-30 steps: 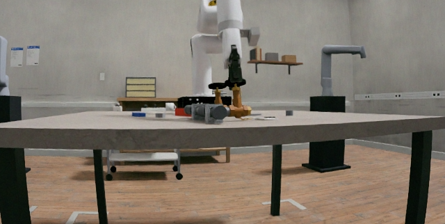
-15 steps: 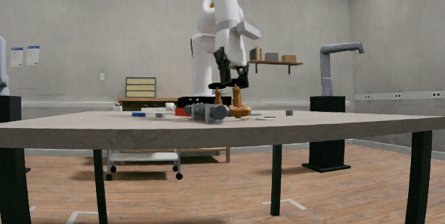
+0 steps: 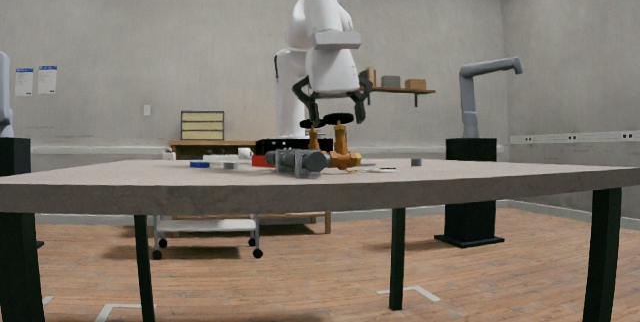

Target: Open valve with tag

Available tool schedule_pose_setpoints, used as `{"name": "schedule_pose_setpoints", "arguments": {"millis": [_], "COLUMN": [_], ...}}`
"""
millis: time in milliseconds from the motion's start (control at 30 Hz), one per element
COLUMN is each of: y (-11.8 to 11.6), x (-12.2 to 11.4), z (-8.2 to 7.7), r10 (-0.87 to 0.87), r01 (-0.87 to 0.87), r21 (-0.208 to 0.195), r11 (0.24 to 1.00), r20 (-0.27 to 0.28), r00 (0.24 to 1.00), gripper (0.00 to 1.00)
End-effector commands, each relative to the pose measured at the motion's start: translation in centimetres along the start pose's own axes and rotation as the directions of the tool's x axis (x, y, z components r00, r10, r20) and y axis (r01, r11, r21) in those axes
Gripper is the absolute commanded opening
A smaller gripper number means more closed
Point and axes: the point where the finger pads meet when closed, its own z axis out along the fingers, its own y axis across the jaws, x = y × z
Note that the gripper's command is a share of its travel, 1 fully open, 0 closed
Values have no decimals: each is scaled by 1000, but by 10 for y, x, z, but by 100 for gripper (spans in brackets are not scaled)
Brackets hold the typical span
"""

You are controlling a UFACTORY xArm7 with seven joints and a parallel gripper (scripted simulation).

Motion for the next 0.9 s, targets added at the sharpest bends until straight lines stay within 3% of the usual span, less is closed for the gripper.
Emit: {"name": "schedule_pose_setpoints", "arguments": {"millis": [0,200,433,500,533,867], "y": [0,0,0,0,0,0], "x": [2,2,2,2,2,2], "z": [-2,-2,-2,-2,-2,-2], "r10": [275,528,777,777,856,992], "r01": [-275,-528,-778,-778,-857,-992], "r21": [-19,-9,0,0,-1,-42], "r11": [961,849,629,629,516,115], "r20": [-6,-18,-26,-26,-28,-55], "r00": [962,849,629,629,516,117], "gripper": [100,100,100,100,100,100]}}
